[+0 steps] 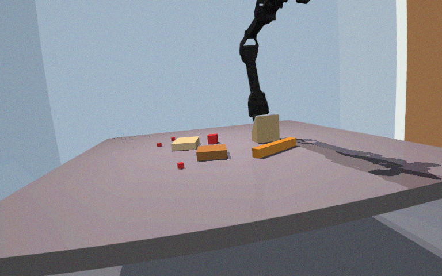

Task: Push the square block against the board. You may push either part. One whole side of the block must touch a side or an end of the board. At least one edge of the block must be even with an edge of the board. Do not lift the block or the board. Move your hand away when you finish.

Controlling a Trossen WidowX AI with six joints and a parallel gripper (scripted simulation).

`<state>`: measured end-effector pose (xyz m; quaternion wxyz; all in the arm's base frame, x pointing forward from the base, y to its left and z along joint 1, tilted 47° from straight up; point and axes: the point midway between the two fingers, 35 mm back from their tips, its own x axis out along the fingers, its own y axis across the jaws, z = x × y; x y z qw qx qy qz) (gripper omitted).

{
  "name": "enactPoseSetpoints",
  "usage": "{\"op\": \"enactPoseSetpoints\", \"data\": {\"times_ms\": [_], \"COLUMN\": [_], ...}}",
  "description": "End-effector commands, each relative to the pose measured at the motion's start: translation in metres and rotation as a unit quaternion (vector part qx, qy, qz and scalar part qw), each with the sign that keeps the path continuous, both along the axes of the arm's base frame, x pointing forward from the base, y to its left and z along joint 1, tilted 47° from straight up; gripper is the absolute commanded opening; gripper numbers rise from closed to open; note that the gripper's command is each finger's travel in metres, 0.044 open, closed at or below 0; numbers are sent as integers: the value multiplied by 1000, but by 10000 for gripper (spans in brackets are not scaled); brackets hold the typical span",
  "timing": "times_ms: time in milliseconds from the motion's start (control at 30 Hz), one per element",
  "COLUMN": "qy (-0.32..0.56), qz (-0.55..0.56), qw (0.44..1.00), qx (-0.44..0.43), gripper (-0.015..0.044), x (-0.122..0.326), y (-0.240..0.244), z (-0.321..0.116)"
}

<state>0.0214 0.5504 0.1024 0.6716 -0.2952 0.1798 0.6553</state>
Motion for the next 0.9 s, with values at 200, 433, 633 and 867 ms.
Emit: {"op": "enactPoseSetpoints", "data": {"times_ms": [200, 433, 633, 867], "qy": [57, 90, 110, 128], "qz": [-133, -228, -307, -400], "qw": [985, 957, 924, 873], "qx": [-95, -154, -201, -249], "gripper": [0, 0, 0, 0], "x": [52, 85, 112, 137], "y": [-31, -60, -92, -131], "z": [-63, -102, -131, -162]}}
